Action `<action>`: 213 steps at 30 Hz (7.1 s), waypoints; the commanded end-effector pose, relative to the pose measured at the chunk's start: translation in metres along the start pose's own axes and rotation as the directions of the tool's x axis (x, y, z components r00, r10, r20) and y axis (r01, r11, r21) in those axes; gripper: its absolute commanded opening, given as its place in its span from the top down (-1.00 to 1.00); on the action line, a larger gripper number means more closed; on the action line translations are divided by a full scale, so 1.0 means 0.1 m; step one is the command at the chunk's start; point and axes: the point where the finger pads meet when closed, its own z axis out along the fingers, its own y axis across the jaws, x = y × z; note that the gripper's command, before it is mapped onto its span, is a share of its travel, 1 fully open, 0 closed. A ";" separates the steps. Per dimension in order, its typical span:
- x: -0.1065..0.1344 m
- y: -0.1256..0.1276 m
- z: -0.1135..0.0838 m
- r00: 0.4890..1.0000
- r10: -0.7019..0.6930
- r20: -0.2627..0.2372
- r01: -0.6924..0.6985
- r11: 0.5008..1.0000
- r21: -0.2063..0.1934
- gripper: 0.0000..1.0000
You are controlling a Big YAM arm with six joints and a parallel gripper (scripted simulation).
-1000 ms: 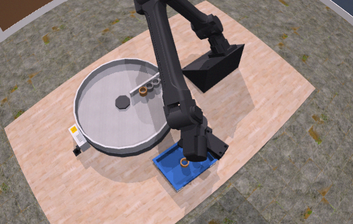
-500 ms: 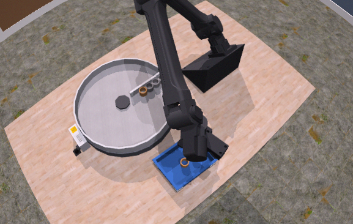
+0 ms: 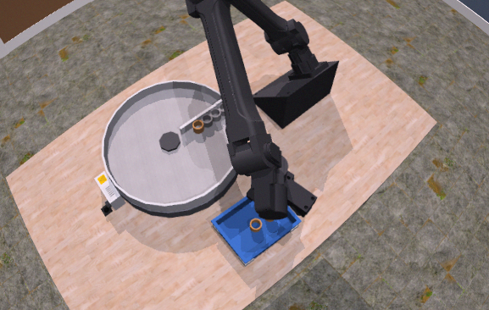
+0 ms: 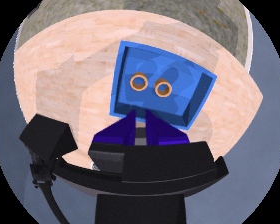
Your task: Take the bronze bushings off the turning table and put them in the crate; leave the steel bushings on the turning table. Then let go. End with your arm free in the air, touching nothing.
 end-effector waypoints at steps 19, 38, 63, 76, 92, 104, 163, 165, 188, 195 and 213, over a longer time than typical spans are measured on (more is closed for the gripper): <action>1.70 0.26 -0.07 0.997 -0.082 0.017 0.081 0.996 0.036 0.75; 3.02 0.62 -0.02 0.984 -0.178 0.008 0.178 0.984 0.019 0.75; 3.10 0.59 -0.04 0.982 -0.187 0.006 0.186 0.982 0.024 0.75; 3.10 0.59 -0.04 0.982 -0.187 0.006 0.186 0.982 0.024 0.75; 3.14 0.57 -0.06 0.984 -0.177 0.006 0.176 0.984 0.031 0.75; 3.14 0.57 -0.06 0.984 -0.177 0.006 0.176 0.984 0.031 0.75; 3.08 0.49 0.10 0.984 -0.177 -0.004 0.177 0.982 0.065 0.75; 3.08 0.49 0.10 0.984 -0.177 -0.004 0.177 0.982 0.065 0.75; 3.05 0.48 0.07 0.982 -0.189 -0.003 0.189 0.980 0.057 0.75; 3.05 0.48 0.07 0.982 -0.189 -0.003 0.189 0.980 0.057 0.75; 3.05 0.48 0.07 0.982 -0.189 -0.003 0.189 0.980 0.057 0.75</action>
